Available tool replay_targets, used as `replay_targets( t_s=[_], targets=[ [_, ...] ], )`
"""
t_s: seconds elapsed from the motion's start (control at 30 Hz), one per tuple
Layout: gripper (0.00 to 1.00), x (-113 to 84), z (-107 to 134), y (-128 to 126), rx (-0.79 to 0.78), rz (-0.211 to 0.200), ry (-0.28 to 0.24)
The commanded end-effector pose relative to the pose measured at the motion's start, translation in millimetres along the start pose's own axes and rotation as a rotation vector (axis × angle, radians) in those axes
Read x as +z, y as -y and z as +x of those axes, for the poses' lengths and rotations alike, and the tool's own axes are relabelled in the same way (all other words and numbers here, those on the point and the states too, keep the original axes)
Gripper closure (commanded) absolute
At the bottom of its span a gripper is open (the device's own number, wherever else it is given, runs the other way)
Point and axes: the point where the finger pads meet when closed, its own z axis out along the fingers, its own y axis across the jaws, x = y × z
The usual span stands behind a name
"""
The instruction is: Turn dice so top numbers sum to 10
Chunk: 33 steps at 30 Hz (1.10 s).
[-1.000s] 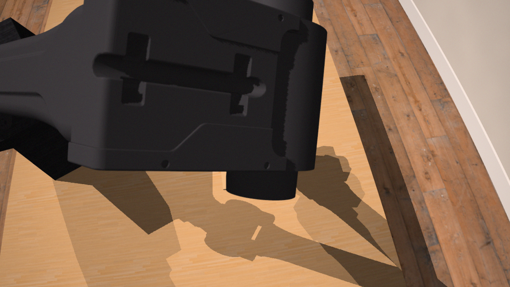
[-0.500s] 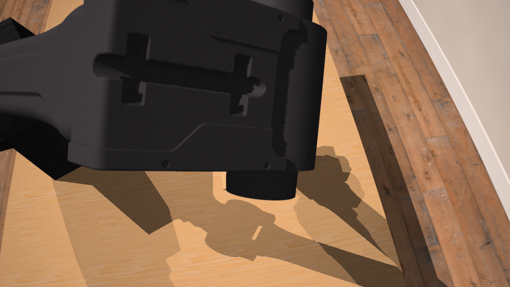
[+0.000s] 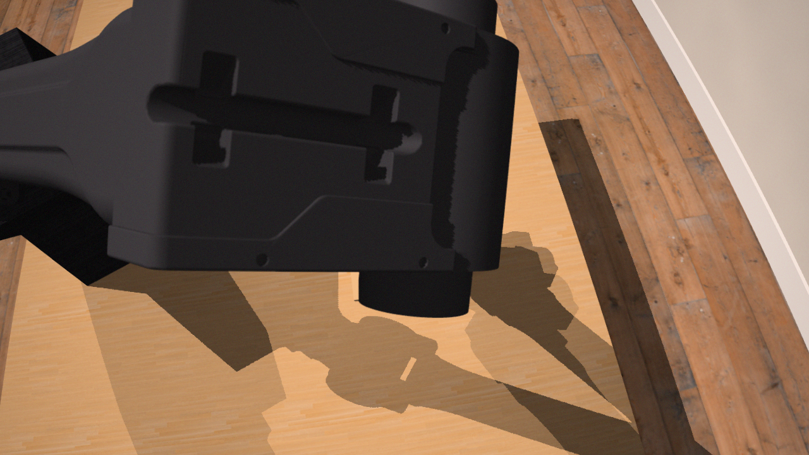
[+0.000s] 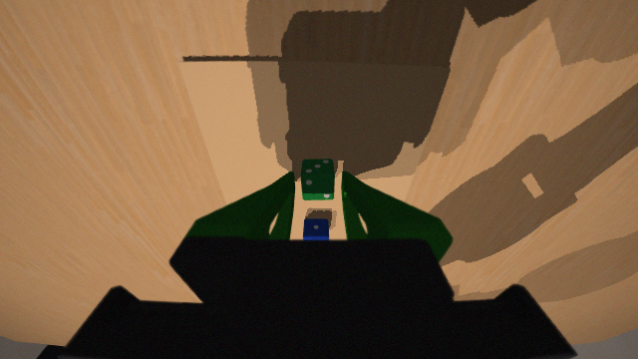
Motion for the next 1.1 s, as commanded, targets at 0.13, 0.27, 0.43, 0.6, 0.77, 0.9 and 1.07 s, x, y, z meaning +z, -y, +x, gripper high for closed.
replay_targets(
  t_s=[0.13, 0.27, 0.43, 0.6, 0.77, 0.9, 1.07],
  targets=[
    [0.66, -17.8, -7, -4, -0.008, -0.005, 0.019],
    [0.66, -27.4, -7, -4, -0.008, -0.003, 0.019],
    [0.66, -46.6, -7, -3, -0.007, -0.002, 0.021],
    [0.66, -73.9, -8, -3, -0.005, -0.002, 0.023],
    [0.66, -94.2, -8, -3, -0.004, -0.002, 0.024],
    [0.66, -90.0, -1, 8, 0.02, 0.004, 0.001],
    [0.66, -100.9, -7, -2, -0.001, -0.003, 0.022]
  ],
)
